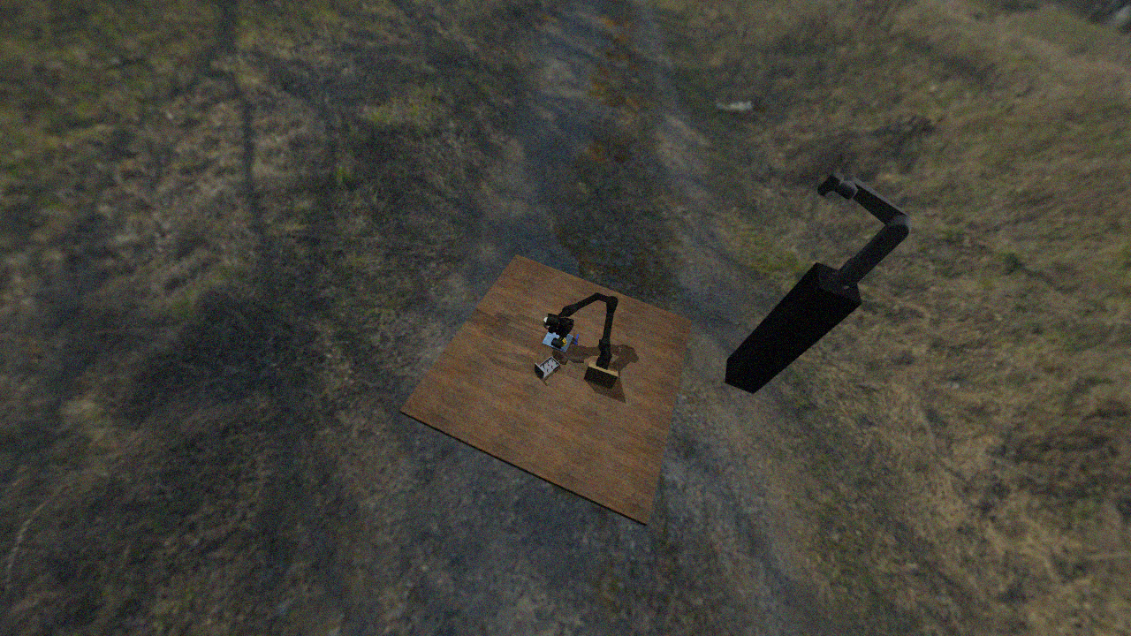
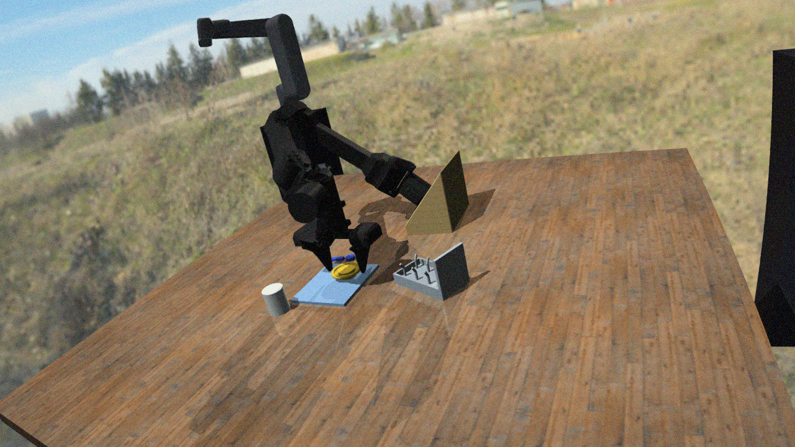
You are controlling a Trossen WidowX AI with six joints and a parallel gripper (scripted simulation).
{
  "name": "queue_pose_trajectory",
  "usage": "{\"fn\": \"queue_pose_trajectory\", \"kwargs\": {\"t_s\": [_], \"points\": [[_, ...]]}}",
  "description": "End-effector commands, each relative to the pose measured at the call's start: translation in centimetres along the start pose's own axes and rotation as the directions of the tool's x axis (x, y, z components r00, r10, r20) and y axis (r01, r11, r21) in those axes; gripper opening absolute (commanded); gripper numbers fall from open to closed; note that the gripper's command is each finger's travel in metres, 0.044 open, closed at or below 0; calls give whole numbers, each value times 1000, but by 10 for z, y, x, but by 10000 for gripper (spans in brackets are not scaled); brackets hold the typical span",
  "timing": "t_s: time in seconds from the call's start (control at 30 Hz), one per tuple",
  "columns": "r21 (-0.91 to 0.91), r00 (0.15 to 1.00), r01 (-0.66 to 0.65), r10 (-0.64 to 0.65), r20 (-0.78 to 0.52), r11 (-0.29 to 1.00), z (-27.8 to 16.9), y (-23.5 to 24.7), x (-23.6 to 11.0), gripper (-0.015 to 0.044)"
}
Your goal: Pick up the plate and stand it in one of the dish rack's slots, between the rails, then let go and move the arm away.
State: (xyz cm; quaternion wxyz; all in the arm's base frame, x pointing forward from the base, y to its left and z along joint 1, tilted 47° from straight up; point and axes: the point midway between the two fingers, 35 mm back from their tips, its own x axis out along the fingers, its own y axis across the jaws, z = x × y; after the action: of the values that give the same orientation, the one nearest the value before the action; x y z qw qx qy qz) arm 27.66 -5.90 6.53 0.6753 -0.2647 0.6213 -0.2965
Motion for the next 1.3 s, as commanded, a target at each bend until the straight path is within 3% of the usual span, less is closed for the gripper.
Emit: {"fn": "queue_pose_trajectory", "kwargs": {"t_s": [0.0,0.1,0.17,0.4,0.77,1.13,1.27], "points": [[-5,1000,5,-5,1,1000,-1,-1,7,400],[-5,1000,6,-6,1,1000,-1,-1,9,400],[-5,1000,6,-6,1,1000,-1,-1,9,360],[-5,1000,6,-6,1,1000,-1,-1,9,360],[-5,1000,6,-6,1,1000,-1,-1,9,287],[-26,999,-20,21,43,999,9,3,-39,0],[-36,998,-29,31,58,999,12,5,-60,0]]}}
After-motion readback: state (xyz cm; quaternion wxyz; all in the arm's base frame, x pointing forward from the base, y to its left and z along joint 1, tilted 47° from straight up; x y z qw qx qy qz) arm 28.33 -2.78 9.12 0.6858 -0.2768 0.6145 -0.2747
